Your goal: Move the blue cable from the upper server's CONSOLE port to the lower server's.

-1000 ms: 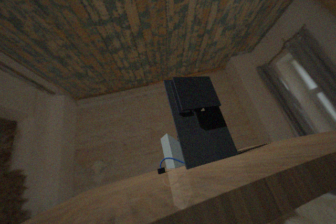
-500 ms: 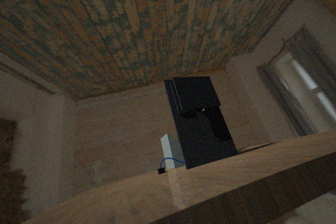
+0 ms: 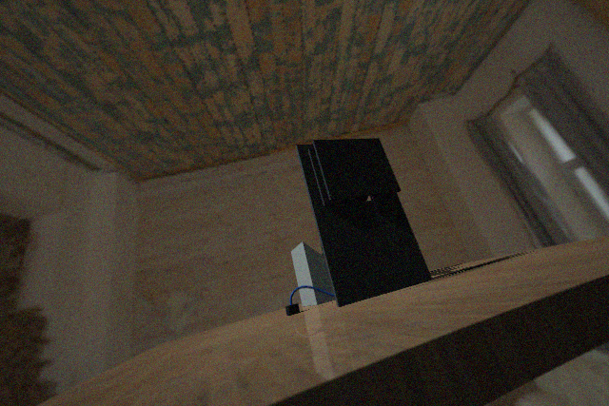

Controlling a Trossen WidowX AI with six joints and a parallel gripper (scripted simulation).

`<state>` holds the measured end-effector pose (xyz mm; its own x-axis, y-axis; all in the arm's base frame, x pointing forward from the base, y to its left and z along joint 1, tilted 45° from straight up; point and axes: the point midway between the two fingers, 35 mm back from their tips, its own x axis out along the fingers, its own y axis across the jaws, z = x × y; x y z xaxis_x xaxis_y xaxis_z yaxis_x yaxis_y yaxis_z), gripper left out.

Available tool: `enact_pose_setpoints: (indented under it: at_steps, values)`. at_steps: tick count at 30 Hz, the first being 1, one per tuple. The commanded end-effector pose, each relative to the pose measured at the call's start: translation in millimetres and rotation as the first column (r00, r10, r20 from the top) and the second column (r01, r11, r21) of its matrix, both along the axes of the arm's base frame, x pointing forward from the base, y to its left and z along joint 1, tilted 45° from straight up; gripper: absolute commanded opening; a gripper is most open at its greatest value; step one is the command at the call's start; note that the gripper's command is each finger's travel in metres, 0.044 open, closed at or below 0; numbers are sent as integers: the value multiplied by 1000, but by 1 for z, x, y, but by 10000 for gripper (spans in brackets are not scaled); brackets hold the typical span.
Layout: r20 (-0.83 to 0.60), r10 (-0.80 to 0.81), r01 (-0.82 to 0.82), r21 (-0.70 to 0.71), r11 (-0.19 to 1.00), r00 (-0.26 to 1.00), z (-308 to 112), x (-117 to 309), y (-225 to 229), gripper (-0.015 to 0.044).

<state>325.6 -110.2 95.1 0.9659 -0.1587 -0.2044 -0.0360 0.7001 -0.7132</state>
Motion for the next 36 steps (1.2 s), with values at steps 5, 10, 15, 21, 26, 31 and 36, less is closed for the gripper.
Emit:
enact_pose_setpoints:
  at_steps: [5, 10, 15, 21, 26, 31, 36]
  values:
    - [5, -8, 8, 0, 1000, 1000, 2, 5, -1, 0]
    - [6, -8, 8, 0, 1000, 1000, 3, 7, -1, 0]
    - [6, -9, 9, 0, 1000, 1000, 3, 9, 0, 0]
    - [6, -9, 9, 0, 1000, 1000, 3, 12, 0, 0]
    - [6, -9, 9, 0, 1000, 1000, 3, 14, 0, 0]
    - [7, -9, 9, 0, 1000, 1000, 3, 16, 1, 0]
    - [7, -9, 9, 0, 1000, 1000, 3, 18, 1, 0]
